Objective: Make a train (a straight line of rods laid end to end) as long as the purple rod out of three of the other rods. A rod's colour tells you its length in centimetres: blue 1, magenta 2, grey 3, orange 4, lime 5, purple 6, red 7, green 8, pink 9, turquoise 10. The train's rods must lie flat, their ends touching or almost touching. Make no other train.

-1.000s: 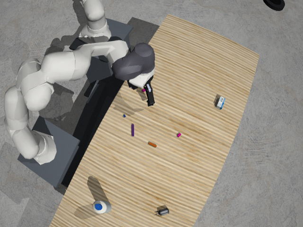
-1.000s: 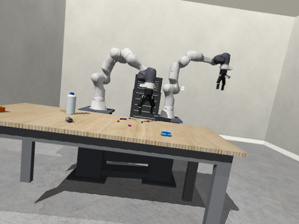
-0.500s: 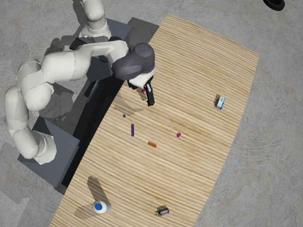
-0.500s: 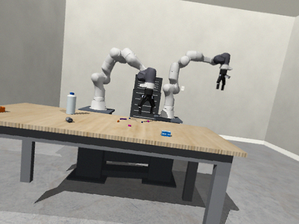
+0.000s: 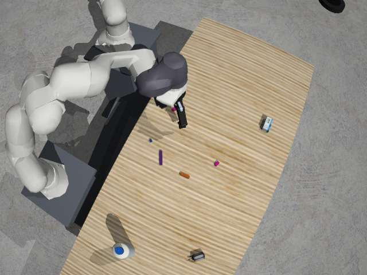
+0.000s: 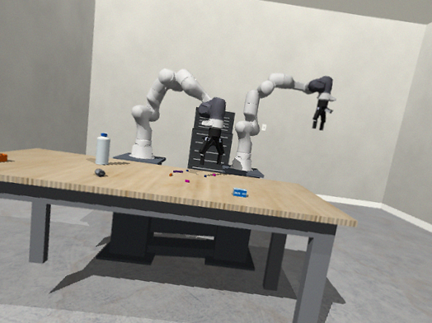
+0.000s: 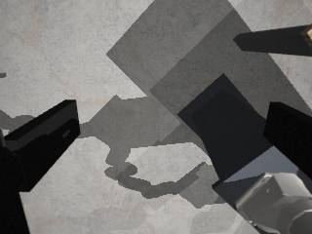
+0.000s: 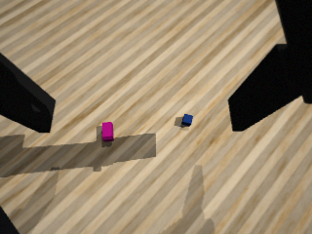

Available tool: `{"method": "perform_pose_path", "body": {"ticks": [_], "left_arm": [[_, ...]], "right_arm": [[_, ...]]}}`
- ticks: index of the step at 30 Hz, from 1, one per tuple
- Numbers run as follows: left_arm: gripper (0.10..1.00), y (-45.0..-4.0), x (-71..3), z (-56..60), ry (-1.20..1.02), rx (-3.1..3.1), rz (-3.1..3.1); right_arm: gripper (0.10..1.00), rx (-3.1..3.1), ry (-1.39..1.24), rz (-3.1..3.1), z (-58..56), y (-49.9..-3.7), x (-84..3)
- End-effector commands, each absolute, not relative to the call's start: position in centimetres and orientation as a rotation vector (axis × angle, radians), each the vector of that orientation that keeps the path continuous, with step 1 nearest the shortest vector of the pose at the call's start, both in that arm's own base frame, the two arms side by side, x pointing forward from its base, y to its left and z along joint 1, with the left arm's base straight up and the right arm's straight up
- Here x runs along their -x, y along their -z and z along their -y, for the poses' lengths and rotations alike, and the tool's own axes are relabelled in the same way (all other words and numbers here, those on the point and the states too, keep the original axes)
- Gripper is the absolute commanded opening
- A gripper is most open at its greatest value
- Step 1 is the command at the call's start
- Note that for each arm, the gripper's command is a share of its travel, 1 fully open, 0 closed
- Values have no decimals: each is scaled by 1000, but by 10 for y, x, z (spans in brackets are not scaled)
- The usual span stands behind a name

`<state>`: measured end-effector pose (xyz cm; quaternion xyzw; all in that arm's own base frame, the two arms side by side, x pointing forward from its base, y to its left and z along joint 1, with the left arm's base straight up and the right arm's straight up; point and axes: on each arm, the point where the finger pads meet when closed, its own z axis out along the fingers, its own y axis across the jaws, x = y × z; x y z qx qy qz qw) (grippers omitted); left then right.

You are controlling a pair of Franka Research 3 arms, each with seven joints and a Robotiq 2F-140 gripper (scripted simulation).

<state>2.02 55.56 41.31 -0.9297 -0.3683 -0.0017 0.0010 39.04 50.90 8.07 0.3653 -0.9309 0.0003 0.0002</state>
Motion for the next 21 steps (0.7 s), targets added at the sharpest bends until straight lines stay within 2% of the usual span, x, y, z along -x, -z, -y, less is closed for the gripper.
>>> {"method": "perform_pose_path", "body": {"ticks": [1, 13, 21], "left_arm": [[1000, -413, -20, -554, 0, 2923, 1151], [1000, -413, -20, -554, 0, 2923, 1151], [1000, -413, -20, -554, 0, 2923, 1151]], "right_arm": [[1000, -1148, -1, 2924, -509, -81, -390], [1000, -1147, -1, 2924, -508, -81, -391], [1000, -1140, -15, 2935, -432, -106, -398]]}}
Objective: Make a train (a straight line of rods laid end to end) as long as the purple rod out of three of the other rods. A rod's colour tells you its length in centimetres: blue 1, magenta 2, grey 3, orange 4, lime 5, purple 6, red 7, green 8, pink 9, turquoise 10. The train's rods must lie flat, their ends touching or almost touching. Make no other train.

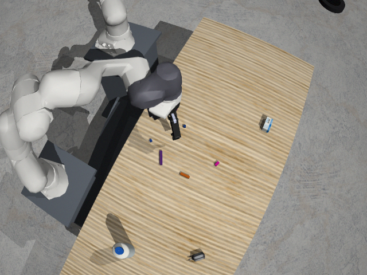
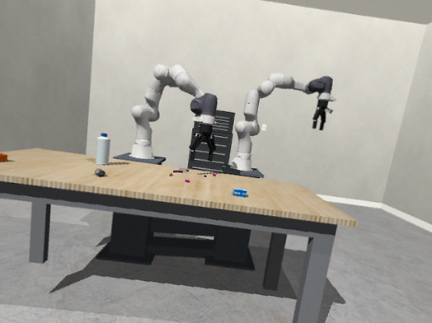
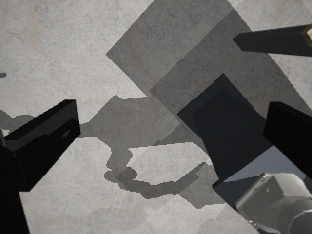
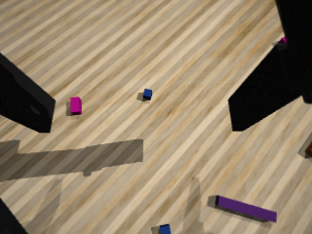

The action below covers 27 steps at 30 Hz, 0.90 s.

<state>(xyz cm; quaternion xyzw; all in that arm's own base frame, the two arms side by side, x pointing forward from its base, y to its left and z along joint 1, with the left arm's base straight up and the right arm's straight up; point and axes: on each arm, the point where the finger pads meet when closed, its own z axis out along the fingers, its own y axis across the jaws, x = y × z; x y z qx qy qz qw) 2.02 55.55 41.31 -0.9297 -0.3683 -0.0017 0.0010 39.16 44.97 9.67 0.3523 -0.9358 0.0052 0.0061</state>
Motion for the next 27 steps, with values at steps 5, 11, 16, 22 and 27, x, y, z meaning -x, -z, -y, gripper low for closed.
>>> {"method": "perform_pose_path", "body": {"ticks": [5, 11, 16, 22, 27], "left_arm": [[1000, -413, -20, -554, 0, 2923, 1151], [1000, -413, -20, -554, 0, 2923, 1151], [1000, -413, -20, -554, 0, 2923, 1151], [1000, -413, -20, -554, 0, 2923, 1151], [1000, -413, -20, -554, 0, 2923, 1151]], "right_arm": [[1000, -1140, -7, 2930, -372, -117, -390], [1000, -1141, 1, 2926, -351, -119, -384], [1000, -1141, 1, 2926, -351, -119, -384], [1000, -1141, 1, 2926, -351, -119, -384], [1000, -1141, 1, 2926, -351, -119, -384]]}}
